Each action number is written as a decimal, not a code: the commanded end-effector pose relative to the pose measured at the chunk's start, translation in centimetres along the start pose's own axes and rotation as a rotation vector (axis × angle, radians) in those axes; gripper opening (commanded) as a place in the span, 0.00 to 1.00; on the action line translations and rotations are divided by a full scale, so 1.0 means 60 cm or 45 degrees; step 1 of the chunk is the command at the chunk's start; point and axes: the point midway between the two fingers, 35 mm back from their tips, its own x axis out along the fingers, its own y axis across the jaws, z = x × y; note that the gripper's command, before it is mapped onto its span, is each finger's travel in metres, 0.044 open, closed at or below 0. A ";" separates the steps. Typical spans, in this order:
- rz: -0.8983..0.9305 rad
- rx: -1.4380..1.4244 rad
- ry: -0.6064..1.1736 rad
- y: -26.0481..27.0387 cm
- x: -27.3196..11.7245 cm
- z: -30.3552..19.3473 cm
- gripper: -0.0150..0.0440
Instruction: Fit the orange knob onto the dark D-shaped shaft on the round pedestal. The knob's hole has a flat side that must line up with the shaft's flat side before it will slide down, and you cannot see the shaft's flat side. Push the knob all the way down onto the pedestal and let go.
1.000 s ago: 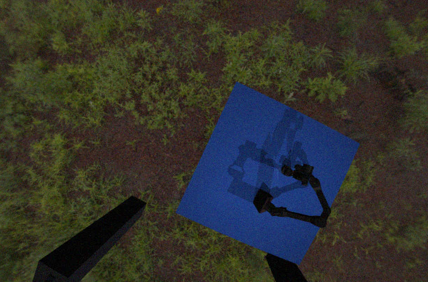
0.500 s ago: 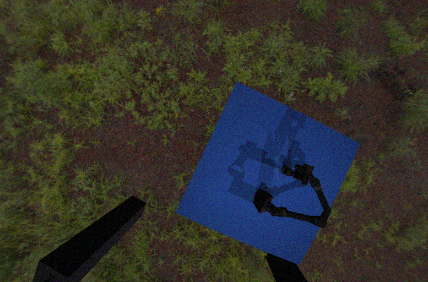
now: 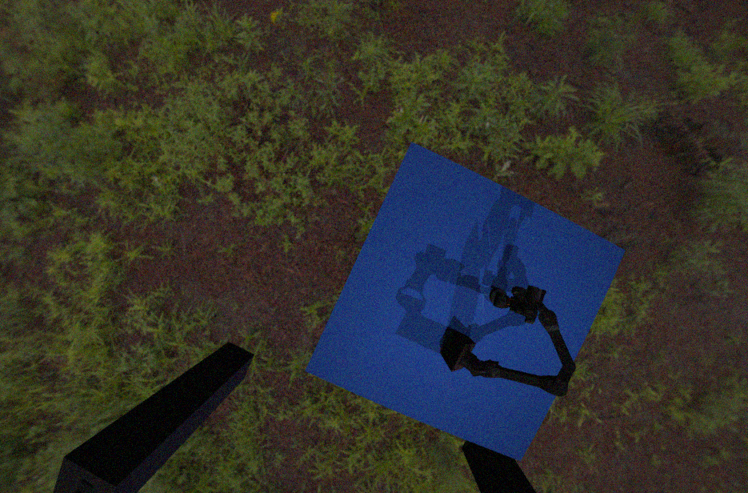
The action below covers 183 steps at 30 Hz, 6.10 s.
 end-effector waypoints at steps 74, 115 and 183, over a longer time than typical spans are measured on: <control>-0.008 -0.438 -0.006 -0.001 0.004 0.003 0.25; -0.009 -0.705 -0.005 -0.001 0.004 0.002 0.25; -0.010 -1.238 -0.003 0.001 -0.001 0.006 0.25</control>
